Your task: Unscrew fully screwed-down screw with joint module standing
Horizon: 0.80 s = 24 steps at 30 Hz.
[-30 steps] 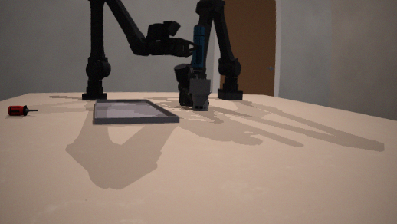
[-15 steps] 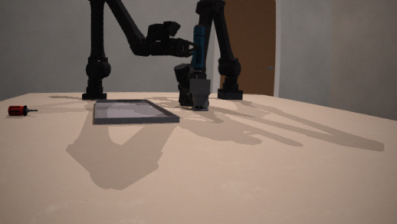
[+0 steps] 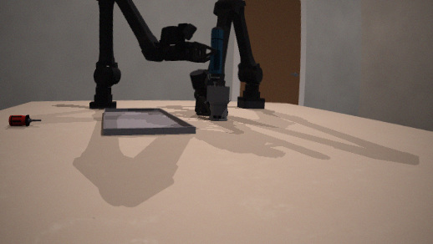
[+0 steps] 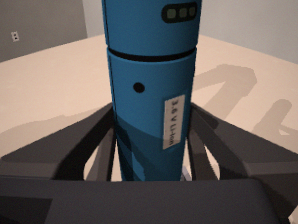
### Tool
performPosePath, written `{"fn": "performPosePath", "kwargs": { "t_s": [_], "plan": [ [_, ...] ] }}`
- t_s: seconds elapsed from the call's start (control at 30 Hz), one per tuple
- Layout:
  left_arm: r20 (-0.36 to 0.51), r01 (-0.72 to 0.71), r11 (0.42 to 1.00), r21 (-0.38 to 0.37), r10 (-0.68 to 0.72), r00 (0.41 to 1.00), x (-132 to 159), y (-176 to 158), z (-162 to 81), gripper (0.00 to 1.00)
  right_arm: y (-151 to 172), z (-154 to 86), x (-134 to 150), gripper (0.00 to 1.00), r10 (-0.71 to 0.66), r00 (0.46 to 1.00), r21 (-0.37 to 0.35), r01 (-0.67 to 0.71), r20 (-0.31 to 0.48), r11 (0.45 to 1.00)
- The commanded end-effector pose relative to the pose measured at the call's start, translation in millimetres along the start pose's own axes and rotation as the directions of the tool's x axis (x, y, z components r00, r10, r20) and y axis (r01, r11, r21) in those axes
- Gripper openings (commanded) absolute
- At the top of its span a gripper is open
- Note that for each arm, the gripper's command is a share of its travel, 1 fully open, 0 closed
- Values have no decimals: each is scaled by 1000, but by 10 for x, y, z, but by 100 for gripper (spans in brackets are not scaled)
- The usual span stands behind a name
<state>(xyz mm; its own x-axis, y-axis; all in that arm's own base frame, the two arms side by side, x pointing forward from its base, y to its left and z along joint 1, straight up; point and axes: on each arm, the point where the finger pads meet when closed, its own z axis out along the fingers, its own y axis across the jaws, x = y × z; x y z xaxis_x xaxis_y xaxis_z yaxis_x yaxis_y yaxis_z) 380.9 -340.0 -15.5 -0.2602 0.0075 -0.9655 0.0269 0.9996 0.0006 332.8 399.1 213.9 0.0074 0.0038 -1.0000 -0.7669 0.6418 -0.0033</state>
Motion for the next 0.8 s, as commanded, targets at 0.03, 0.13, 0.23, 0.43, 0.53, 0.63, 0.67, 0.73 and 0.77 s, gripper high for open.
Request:
{"fn": "performPosePath", "kwargs": {
  "t_s": [0.03,0.13,0.23,0.43,0.53,0.63,0.67,0.73,0.77],
  "plan": [
    [-1,-14,1000,11,14,1000,106,-26,-38,59,52,22,-182,42,-10,998,-6,11,60,1000],
    [-1,-14,1000,11,14,1000,106,-26,-38,59,52,22,-182,42,-10,998,-6,11,60,1000],
    [-1,-14,1000,11,14,1000,106,-26,-38,59,52,18,-121,42,-11,999,-6,11,48,1000],
    [-1,-14,1000,11,14,1000,106,-26,-38,59,52,26,-128,42,-10,999,-6,11,52,1000],
    [-1,-14,1000,11,14,1000,106,-26,-38,59,52,28,-150,42,-10,998,-6,11,56,1000],
    [-1,-14,1000,11,14,1000,106,-26,-38,59,52,28,-150,42,-10,998,-6,11,56,1000],
    [-1,-14,1000,11,14,1000,106,-26,-38,59,52,28,-150,42,-10,998,-6,11,56,1000],
    [-1,-14,1000,11,14,1000,106,-26,-38,59,52,27,-128,42,-10,999,-6,11,52,1000],
    [-1,-14,1000,11,14,1000,106,-26,-38,59,52,25,-110,42,-11,999,-6,11,49,1000]
  ]
}}
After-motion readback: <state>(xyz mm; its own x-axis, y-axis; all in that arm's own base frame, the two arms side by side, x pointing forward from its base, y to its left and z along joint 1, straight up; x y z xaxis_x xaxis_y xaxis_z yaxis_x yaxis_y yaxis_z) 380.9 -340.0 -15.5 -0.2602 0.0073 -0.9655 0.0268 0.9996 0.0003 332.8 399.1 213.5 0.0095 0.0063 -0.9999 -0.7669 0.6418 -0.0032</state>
